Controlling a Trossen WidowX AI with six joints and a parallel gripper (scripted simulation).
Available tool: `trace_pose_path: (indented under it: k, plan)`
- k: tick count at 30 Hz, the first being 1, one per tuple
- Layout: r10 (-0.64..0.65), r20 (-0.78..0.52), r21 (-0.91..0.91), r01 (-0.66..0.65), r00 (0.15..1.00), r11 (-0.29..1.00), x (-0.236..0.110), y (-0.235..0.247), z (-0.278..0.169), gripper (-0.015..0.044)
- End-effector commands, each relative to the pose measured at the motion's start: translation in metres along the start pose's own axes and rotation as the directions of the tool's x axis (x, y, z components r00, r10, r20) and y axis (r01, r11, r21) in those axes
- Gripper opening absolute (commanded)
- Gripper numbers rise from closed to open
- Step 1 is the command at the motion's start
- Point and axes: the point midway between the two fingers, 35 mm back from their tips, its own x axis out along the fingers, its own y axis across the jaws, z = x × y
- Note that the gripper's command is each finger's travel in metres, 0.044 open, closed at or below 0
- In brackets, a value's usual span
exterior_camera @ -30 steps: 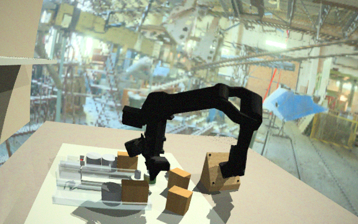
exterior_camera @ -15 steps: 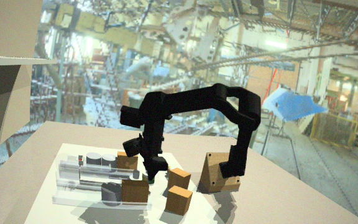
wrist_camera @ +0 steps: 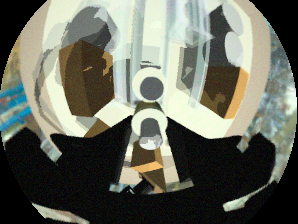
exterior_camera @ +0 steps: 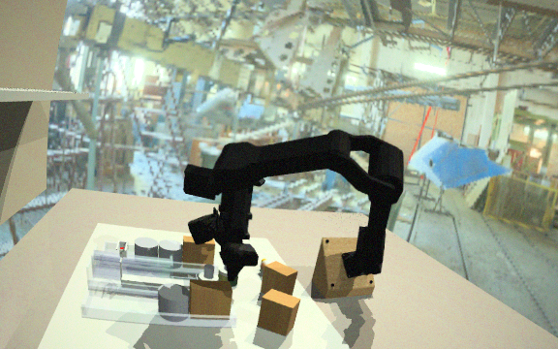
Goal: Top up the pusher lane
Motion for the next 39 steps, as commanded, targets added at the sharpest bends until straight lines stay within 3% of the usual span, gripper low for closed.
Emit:
trace_pose_path:
  k: [1,39]
  plan:
    - [0.002,0.022,-0.011,-0.001,1.000,1.000,-0.003,0.001,0.009,0.0000]
    - [0.002,0.023,-0.011,-0.002,1.000,1.000,-0.006,0.003,0.025,0.0000]
